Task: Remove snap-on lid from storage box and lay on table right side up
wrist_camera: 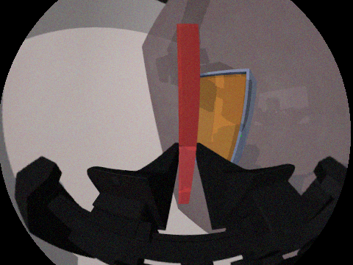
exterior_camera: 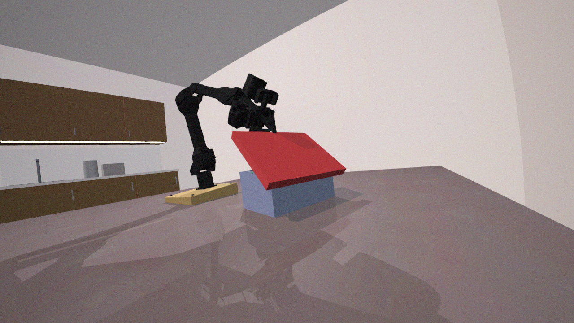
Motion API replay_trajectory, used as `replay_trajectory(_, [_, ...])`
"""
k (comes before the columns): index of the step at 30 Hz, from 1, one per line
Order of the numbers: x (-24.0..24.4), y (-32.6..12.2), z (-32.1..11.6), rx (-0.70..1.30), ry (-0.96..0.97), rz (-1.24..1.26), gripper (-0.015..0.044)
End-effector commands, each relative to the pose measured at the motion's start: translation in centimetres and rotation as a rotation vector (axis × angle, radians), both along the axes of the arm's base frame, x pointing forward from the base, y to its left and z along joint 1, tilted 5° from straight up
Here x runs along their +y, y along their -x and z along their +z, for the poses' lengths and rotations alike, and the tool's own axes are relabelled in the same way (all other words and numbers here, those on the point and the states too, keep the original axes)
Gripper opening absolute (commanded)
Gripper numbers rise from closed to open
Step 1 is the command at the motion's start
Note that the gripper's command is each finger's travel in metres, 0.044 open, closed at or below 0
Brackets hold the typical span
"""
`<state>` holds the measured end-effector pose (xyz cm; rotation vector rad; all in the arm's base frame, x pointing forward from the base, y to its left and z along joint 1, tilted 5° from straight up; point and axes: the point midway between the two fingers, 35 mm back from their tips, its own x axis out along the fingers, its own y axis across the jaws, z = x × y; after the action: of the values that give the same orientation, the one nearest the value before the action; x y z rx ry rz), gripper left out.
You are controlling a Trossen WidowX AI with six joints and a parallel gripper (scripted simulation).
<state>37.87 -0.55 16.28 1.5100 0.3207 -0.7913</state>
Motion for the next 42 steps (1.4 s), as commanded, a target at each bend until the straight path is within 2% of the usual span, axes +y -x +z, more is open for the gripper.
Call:
replay_trajectory(1, [-0.1,-0.7,1.1,-0.015,0.000,0.002,0.0000])
replay_trajectory(42, [0.3,-0.8,6.4,-0.015,-0.001,0.002,0.0000])
